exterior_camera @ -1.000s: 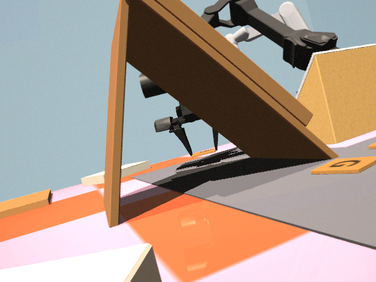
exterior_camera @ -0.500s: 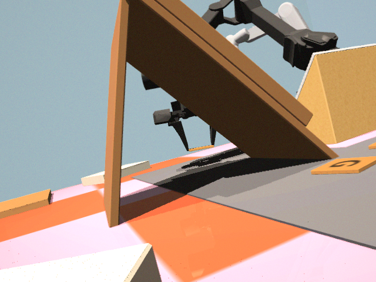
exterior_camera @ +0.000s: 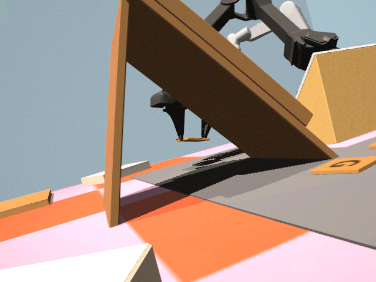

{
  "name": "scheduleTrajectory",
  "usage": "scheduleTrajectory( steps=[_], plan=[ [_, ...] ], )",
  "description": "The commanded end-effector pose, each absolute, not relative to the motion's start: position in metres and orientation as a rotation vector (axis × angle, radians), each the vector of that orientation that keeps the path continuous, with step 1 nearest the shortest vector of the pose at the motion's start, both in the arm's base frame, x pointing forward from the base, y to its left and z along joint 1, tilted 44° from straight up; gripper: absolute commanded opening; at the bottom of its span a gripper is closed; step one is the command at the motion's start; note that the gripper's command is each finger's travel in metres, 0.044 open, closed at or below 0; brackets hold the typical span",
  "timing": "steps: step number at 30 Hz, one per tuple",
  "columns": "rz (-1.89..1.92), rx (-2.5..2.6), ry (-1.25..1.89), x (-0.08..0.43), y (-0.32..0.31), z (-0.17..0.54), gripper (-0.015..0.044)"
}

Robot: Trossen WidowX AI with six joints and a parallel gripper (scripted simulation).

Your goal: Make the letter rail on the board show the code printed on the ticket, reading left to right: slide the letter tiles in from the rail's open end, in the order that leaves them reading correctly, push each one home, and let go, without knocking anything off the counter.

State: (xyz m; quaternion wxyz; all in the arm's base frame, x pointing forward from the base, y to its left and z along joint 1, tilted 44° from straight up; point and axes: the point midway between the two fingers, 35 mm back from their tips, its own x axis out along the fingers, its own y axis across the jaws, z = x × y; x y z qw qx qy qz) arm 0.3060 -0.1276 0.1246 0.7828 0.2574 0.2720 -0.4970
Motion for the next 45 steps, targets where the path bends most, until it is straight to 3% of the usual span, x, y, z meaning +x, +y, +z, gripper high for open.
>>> scheduleTrajectory(
  steps=[1,16,45],
  plan=[
    [-1.003,0.478,0.615,0.306,-0.123,0.127,0.0000],
    [-0.792,0.319,0.631,0.315,-0.088,0.143,0.0000],
    [-0.347,-0.479,0.608,0.312,-0.068,0.169,0.0000]
  ],
)
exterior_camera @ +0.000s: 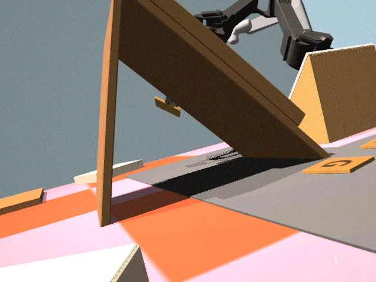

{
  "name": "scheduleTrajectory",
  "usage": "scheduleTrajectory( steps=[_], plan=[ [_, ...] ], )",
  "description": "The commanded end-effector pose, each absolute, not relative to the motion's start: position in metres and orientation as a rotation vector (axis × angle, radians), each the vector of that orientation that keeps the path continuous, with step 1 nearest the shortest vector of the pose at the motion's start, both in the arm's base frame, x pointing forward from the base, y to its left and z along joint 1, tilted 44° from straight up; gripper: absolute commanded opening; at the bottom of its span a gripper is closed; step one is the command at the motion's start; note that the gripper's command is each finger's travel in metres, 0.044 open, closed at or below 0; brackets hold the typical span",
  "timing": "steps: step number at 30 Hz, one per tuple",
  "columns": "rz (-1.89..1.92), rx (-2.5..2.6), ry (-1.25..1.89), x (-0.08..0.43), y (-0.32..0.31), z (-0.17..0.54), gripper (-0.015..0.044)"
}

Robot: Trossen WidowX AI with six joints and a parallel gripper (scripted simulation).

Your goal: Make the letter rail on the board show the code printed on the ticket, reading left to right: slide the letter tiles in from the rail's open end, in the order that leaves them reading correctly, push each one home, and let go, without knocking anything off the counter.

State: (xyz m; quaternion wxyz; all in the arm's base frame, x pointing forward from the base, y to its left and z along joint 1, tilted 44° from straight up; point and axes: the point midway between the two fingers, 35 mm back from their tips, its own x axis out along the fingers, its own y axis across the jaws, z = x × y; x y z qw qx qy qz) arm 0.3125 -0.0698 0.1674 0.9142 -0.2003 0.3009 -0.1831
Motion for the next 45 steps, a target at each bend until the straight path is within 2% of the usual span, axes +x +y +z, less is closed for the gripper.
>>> scheduleTrajectory(
  steps=[1,9,45],
  plan=[
    [-0.335,-0.508,0.603,0.311,-0.067,0.170,0.0000],
    [-0.256,-0.729,0.560,0.309,-0.062,0.178,0.0000],
    [-0.254,-0.733,0.560,0.309,-0.051,0.167,0.0000]
  ],
)
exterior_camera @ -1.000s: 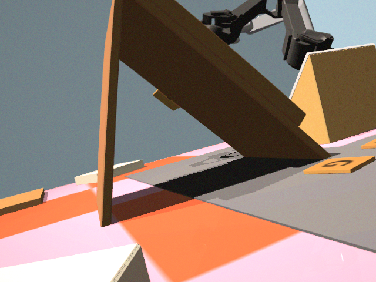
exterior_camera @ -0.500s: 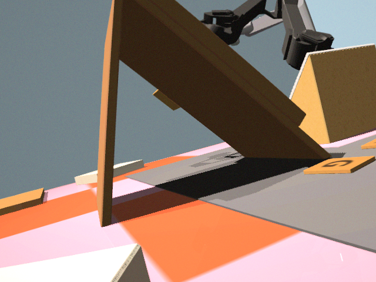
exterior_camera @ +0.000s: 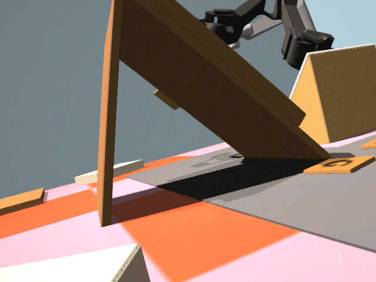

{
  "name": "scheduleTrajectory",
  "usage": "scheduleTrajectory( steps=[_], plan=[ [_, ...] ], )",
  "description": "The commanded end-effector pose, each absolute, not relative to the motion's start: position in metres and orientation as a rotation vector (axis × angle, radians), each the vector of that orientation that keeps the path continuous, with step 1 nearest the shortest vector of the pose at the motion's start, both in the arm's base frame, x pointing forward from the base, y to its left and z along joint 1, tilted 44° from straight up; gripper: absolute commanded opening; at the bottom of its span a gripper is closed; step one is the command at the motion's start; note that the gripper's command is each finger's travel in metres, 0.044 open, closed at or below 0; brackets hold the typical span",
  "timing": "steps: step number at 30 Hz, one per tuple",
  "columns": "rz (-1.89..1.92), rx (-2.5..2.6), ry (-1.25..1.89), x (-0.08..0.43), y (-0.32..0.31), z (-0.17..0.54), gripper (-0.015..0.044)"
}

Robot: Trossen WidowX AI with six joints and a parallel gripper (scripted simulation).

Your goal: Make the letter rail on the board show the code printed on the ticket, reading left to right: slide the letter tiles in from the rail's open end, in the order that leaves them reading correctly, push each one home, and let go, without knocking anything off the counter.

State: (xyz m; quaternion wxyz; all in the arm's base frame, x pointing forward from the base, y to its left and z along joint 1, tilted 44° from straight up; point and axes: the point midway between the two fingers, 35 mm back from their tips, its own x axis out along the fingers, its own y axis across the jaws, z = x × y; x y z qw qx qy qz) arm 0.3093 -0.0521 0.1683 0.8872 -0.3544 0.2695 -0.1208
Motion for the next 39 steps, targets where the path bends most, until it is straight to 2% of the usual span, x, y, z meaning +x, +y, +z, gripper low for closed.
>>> scheduleTrajectory(
  steps=[1,39],
  plan=[
    [-0.254,-0.733,0.560,0.309,-0.051,0.167,0.0000],
    [-0.253,-0.732,0.560,0.310,-0.037,0.154,0.0000]
  ],
)
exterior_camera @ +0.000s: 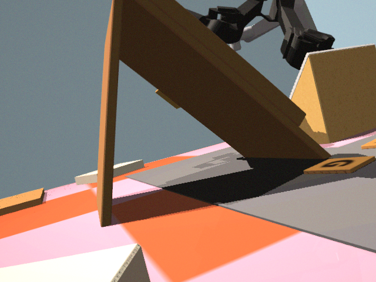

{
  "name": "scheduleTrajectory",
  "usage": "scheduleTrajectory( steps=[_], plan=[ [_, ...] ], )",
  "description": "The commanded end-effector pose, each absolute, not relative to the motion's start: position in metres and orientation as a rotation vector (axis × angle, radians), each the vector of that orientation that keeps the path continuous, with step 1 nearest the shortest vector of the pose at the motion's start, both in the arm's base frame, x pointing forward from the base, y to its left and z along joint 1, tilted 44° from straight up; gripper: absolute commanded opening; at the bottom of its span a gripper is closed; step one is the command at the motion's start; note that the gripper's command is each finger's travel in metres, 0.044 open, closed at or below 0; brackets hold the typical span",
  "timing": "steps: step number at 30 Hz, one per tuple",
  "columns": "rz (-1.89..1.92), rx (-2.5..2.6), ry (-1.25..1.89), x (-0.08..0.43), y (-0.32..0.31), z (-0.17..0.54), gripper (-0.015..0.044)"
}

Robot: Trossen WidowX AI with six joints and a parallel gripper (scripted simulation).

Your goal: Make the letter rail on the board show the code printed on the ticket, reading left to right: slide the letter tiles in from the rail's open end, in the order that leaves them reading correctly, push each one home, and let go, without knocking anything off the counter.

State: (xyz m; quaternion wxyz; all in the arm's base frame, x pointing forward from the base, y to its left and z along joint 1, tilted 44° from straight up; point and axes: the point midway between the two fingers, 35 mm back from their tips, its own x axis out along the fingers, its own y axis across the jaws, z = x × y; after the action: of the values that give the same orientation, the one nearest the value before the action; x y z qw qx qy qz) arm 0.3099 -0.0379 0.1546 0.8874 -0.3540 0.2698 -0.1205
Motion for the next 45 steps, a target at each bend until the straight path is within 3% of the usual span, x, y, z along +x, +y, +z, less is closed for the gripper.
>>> scheduleTrajectory(
  steps=[1,45],
  plan=[
    [-0.253,-0.732,0.560,0.310,-0.037,0.153,0.0000],
    [-0.253,-0.731,0.561,0.310,-0.021,0.138,0.0000]
  ],
)
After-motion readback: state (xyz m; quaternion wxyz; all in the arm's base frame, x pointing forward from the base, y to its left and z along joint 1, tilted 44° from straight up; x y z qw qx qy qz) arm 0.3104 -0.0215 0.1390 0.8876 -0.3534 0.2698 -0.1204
